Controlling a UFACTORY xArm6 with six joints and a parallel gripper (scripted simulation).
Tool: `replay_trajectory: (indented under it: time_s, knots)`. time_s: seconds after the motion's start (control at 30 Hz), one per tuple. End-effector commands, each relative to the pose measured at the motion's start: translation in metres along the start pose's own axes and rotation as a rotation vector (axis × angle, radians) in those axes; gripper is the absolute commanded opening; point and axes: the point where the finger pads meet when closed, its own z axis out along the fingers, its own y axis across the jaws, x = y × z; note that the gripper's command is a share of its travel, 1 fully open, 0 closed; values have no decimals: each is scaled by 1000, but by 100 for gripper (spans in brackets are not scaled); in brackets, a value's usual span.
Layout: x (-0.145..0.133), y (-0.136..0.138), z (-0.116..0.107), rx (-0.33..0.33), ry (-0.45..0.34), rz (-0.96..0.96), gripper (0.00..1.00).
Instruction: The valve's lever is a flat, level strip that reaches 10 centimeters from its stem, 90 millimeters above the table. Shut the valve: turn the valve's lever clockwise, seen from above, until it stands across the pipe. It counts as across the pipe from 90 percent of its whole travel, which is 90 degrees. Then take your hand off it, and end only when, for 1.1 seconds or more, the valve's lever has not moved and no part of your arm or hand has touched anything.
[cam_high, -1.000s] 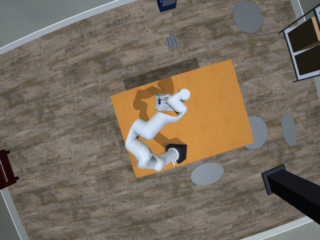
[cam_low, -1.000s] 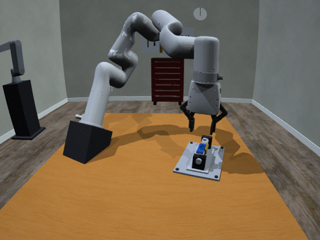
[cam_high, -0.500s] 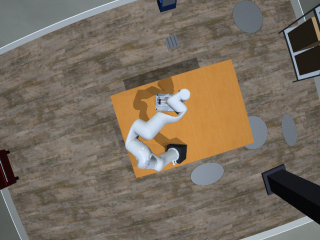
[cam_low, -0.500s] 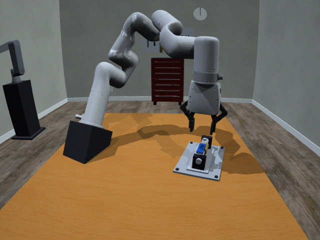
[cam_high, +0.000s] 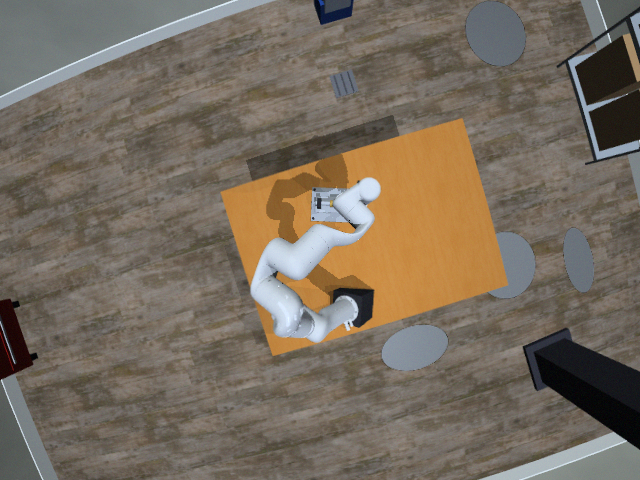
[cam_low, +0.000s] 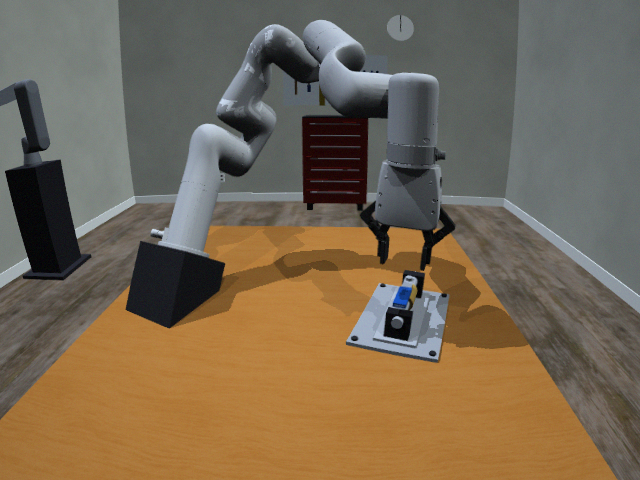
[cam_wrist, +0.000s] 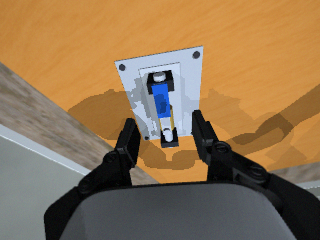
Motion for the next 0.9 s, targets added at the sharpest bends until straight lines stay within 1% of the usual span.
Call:
replay_trajectory:
  time_s: [0.0,0.33,0.87]
  knots:
    - [0,-1,0,4,1,-1,68]
    - [0,-1,6,5,2,-2,68]
    - [0,-2,31,5,2,-2,68]
